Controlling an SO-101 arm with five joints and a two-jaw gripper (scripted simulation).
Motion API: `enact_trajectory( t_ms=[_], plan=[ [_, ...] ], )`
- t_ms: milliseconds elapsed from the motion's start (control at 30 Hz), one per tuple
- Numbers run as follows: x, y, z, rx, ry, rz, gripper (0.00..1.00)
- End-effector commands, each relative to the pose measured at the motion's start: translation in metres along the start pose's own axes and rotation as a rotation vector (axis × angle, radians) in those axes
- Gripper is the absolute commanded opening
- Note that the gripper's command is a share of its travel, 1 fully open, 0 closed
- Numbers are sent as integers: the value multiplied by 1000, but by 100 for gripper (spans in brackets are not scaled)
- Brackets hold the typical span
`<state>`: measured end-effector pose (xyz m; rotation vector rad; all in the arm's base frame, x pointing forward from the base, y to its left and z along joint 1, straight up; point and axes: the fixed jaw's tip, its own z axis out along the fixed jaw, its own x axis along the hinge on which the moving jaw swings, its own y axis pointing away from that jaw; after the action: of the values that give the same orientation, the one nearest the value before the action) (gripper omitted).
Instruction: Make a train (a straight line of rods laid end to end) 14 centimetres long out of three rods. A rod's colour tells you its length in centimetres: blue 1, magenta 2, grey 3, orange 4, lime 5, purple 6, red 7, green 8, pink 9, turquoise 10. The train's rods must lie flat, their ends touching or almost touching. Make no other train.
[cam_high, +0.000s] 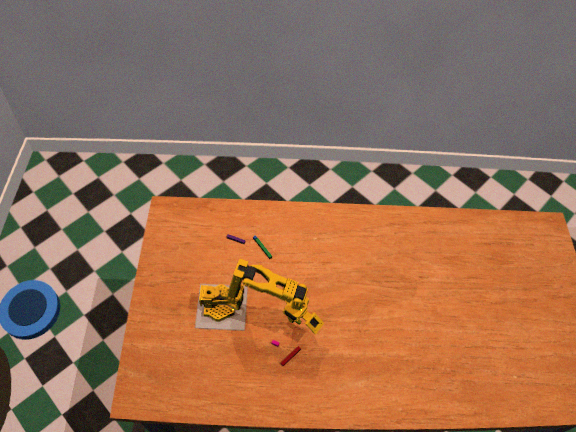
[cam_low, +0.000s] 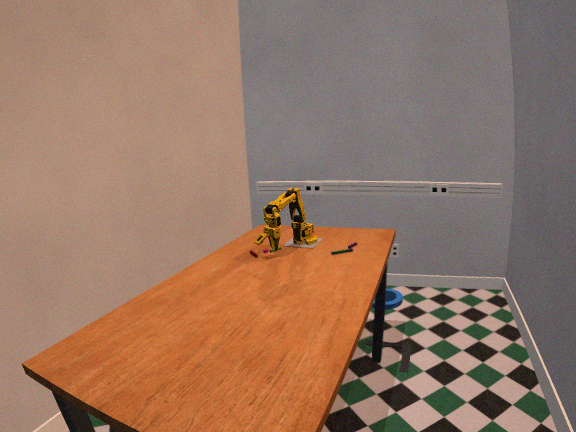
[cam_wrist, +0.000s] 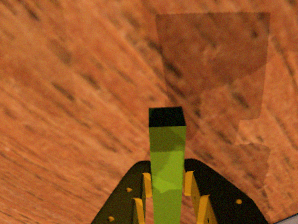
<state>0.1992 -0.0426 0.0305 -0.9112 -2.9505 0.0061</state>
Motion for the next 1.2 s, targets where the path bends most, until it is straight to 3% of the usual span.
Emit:
enact_trajectory(
  t_ms=[0, 200, 267, 767, 833, 1167],
  plan=[
    [6, 12, -2, -4, -20, -167, 0],
    [17, 28, -1, 1, -21, -416, 0],
    [17, 28, -1, 1, -21, -416, 0],
    [49, 62, 1, 16, -21, -1065, 0],
    [49, 62, 1, 16, -21, -1065, 0],
    [74, 80, 3, 28, -19, -1506, 0]
  ],
)
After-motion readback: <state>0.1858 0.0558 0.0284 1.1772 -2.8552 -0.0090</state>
